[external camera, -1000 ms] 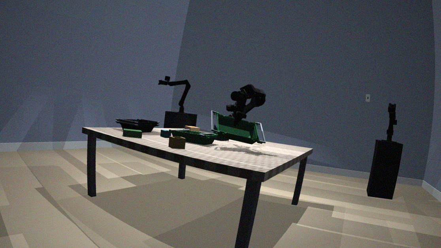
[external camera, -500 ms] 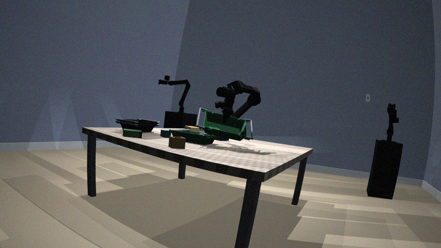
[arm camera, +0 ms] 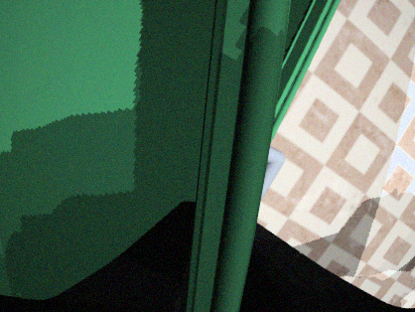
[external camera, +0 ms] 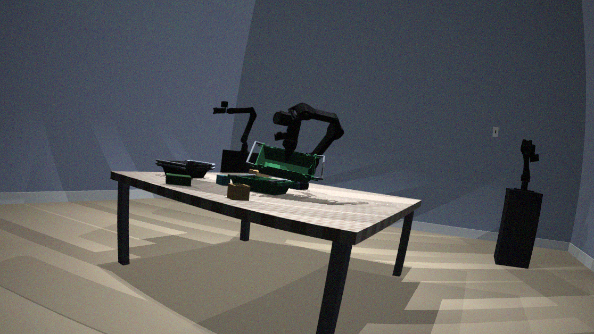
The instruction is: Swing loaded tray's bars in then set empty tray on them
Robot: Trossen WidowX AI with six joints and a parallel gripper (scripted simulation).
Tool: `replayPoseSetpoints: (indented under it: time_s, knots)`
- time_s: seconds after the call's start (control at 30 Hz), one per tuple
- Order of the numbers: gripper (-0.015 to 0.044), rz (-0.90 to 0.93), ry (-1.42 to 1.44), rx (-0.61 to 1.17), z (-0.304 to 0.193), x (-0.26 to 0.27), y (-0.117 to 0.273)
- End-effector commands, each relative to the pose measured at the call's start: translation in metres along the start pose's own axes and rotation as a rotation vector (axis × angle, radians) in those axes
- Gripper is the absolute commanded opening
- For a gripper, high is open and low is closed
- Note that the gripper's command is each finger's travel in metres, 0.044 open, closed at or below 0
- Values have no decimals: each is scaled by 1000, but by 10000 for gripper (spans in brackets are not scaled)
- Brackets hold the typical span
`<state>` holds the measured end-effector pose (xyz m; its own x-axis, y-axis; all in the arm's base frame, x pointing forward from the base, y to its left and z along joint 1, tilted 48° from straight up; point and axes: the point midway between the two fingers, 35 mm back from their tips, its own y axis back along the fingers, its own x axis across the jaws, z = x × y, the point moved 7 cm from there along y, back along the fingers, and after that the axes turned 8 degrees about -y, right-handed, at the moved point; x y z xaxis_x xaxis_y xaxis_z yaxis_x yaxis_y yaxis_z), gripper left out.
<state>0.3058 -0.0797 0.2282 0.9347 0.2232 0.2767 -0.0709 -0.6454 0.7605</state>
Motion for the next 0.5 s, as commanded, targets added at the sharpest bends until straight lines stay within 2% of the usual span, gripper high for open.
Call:
replayPoseSetpoints:
  time_s: [0.0,0.47]
  knots:
    - [0,47,-33,-1,25,-7,12]
    - [0,101,-122,45,94,-37,18]
